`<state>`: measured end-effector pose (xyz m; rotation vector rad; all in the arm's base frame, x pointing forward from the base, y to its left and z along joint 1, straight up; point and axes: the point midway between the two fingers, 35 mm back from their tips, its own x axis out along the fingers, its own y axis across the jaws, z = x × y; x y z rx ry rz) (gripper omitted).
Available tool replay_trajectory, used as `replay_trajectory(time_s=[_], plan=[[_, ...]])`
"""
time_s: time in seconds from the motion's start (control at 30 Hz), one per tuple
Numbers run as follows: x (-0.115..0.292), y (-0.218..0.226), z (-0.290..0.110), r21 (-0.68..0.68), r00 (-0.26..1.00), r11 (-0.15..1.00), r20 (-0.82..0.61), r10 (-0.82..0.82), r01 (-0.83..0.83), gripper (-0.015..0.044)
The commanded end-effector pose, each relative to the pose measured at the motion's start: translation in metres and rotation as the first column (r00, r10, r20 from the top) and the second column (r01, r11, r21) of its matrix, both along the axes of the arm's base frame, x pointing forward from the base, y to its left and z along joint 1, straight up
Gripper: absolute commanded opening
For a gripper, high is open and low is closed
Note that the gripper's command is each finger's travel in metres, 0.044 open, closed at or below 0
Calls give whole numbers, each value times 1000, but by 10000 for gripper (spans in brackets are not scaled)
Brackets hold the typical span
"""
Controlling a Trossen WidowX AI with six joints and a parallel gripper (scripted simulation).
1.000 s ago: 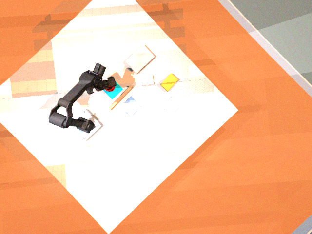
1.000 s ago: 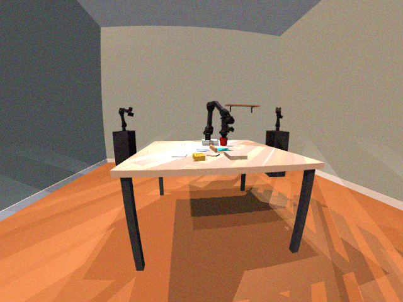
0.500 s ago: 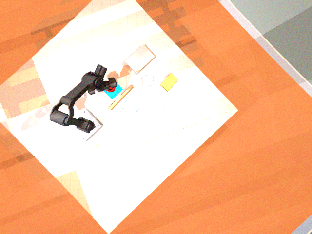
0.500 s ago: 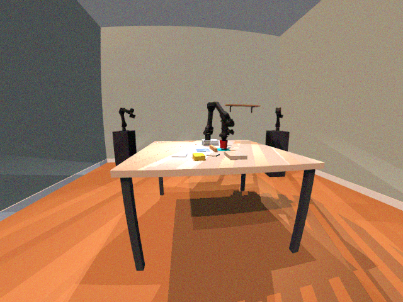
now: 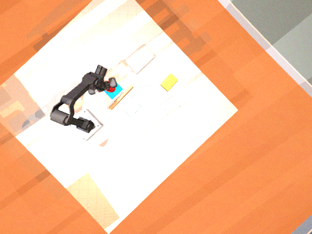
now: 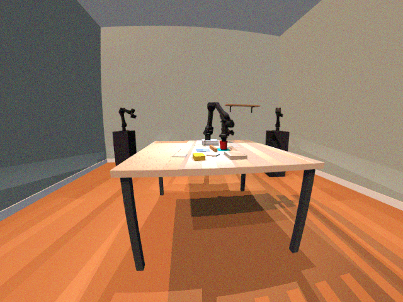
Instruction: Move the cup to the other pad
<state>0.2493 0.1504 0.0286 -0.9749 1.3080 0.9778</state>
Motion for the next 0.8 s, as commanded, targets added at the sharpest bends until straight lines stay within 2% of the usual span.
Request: replay_trajectory(time_s=[0.0,0.03,0.2,0.77], plan=[[0,0,0,0,1000,1000,0,0,0,0],[0,0,0,0,1000,1000,0,0,0,0],[0,0,0,0,1000,1000,0,0,0,128],[0,0,19,-1,1000,1000,0,-2,2,128]])
